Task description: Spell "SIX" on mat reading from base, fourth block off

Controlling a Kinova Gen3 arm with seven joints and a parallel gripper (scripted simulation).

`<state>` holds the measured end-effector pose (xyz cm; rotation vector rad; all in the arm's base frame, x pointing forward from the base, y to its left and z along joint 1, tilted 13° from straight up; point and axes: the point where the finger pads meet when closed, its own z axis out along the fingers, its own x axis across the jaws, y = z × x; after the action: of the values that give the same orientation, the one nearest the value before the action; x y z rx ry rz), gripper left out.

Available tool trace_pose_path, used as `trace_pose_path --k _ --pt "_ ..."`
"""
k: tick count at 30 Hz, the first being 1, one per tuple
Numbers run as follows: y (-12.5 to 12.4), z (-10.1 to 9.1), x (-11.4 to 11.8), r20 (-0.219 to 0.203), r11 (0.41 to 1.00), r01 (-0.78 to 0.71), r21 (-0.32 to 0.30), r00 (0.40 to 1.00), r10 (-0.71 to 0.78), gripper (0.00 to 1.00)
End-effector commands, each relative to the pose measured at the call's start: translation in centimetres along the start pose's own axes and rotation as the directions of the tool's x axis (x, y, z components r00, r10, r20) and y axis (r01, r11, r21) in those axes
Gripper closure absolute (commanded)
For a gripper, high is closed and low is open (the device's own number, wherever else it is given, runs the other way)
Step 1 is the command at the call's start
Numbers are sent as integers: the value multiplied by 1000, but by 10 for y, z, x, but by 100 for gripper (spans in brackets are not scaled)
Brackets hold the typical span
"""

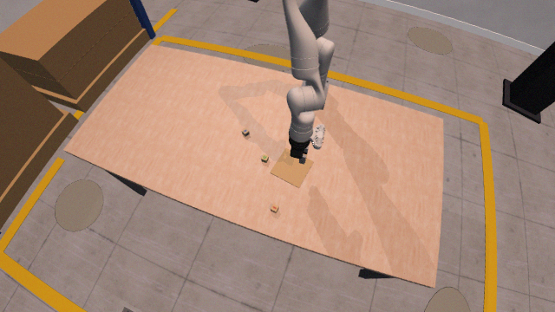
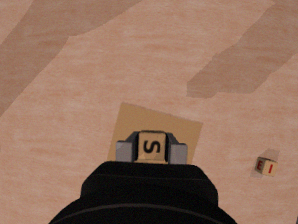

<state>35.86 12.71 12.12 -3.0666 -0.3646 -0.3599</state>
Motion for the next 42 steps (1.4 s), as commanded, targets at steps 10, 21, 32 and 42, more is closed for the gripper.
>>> trace_pose_path --k 10,21,32,42 --pt "-1 41 -1 4 1000 3 1 1000 -3 51" --pt "-2 81 -2 4 1000 3 1 1000 -3 51" --pt "-2 94 -2 4 1000 3 1 1000 -3 51" --pt "-2 94 -2 4 1000 3 1 1000 -3 51"
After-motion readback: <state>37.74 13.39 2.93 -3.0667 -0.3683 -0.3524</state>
